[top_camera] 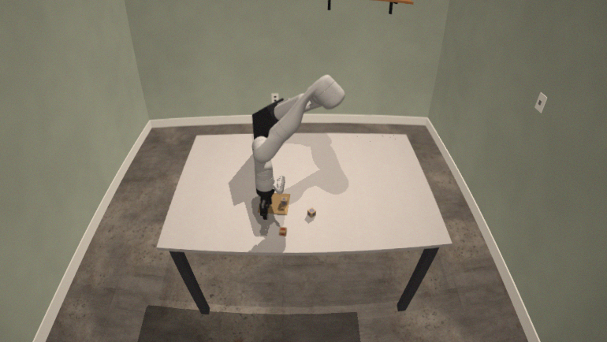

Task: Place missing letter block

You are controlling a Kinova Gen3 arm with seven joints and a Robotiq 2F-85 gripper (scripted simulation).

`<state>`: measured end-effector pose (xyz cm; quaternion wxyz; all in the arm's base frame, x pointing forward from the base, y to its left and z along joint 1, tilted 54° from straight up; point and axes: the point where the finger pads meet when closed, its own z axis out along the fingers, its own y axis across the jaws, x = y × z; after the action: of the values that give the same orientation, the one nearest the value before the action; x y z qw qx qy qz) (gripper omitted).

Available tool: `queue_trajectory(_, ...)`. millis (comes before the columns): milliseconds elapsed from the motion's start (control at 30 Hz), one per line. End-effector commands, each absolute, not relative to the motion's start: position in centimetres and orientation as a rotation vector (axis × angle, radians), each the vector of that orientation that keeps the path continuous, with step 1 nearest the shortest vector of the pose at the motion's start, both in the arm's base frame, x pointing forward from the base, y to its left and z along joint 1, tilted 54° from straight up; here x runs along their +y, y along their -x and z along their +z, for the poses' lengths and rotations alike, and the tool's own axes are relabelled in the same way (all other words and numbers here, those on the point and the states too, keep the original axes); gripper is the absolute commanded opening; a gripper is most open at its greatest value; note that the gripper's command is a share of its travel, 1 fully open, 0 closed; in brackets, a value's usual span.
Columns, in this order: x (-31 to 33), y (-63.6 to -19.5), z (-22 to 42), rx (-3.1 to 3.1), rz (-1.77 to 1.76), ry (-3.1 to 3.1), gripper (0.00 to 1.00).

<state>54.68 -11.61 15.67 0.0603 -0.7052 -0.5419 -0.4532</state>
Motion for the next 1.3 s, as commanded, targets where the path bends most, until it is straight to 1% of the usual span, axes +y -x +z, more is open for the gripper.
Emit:
queue_trajectory(0, -11.53, -55.96, 16.89, -1.654, -1.372, 2.129, 1.00)
queue_trajectory(1267, -11.55, -56.24, 17.15, -1.674, -1.372, 2.121, 1.00)
